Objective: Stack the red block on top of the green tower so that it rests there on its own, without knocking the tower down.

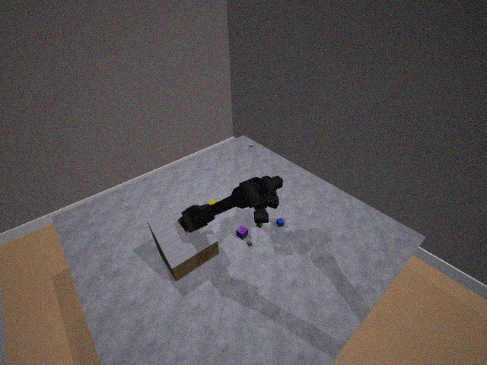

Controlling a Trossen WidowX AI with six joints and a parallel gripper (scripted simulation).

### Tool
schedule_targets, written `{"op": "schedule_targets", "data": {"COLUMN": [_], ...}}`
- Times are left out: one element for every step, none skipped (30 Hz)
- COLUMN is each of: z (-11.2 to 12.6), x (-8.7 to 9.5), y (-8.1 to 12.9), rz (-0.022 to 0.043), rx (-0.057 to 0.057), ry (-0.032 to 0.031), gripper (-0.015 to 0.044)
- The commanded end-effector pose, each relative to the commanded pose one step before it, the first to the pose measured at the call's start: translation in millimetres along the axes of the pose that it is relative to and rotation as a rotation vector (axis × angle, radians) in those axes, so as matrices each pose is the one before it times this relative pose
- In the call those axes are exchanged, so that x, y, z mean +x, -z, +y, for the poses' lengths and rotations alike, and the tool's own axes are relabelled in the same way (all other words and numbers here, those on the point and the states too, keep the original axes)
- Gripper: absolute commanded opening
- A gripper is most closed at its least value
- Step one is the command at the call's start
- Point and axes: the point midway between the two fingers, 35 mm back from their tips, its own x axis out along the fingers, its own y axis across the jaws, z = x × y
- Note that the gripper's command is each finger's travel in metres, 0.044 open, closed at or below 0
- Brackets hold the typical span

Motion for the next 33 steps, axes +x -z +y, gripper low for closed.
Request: {"op": "schedule_targets", "data": {"z": [0.31, 0.0, 0.0, 0.0, 0.0, 0.0, 0.0, 0.0, 0.0, 0.0, 0.0, 0.0, 0.0, 0.0, 0.0, 0.0, 0.0, 0.08, 0.16, 0.2, -0.57, 0.0, 0.0, 0.0, 0.0, 0.0, 0.0, 0.0, 0.0, 0.0, 0.0, 0.0, 0.0], "x": [2.12, 0.12, 0.12, 0.13, 0.13, 0.13, 0.13, 0.13, 0.13, 0.13, 0.0, 0.0, 0.0, 0.0, 0.0, 0.0, 0.0, -0.84, -1.74, -2.33, 2.91, 0.0, 0.0, 0.0, 0.0, 0.0, 0.0, 0.0, 0.0, 0.0, 0.0, 0.0, 0.0], "y": [1.17, 0.0, 0.0, 0.0, 0.0, 0.0, 0.0, 0.0, 0.0, 0.0, 0.0, 0.0, 0.0, 0.0, 0.0, 0.0, 0.0, -0.05, -0.1, -0.13, -0.65, 0.0, 0.0, 0.0, 0.0, 0.0, 0.0, 0.0, 0.0, 0.0, 0.0, 0.0, 0.0], "rz": [0.00314, 0.0, 0.0, 0.0, 0.0, 0.0, 0.0, 0.0, 0.0, 0.0, 0.0, 0.0, 0.0, 0.0, 0.0, 0.0, 0.0, 0.00004, 0.00009, 0.0001, -0.00281, 0.0, 0.0, 0.0, 0.0, 0.0, 0.0, 0.0, 0.0, 0.0, 0.0, 0.0, 0.0], "rx": [-0.0075, 0.0, 0.0, 0.0, 0.0, 0.0, 0.0, 0.0, 0.0, 0.0, 0.0, 0.0, 0.0, 0.0, 0.0, 0.0, 0.0, 0.0, 0.0, 0.0, 0.0048, 0.0, 0.0, 0.0, 0.0, 0.0, 0.0, 0.0, 0.0, 0.0, 0.0, 0.0, 0.0], "ry": [0.00273, 0.0, 0.0, 0.0, 0.0, 0.0, 0.0, 0.0, 0.0, 0.0, 0.0, 0.0, 0.0, 0.0, 0.0, 0.0, 0.0, -0.00008, -0.00015, -0.00019, -0.00184, 0.0, 0.0, 0.0, 0.0, 0.0, 0.0, 0.0, 0.0, 0.0, 0.0, 0.0, 0.0], "gripper": [0.0, 0.0, 0.0, 0.0, 0.0, 0.0, 0.0, 0.0, 0.0, 0.0, 0.0, 0.0, 0.0, 0.0, 0.0, 0.0, 0.0, 0.0, 0.0, 0.0, 0.0026, 0.0053, 0.0079, 0.0105, 0.0131, 0.0157, 0.0184, 0.021, 0.0236, 0.0263, 0.0289, 0.0315, 0.0341]}}
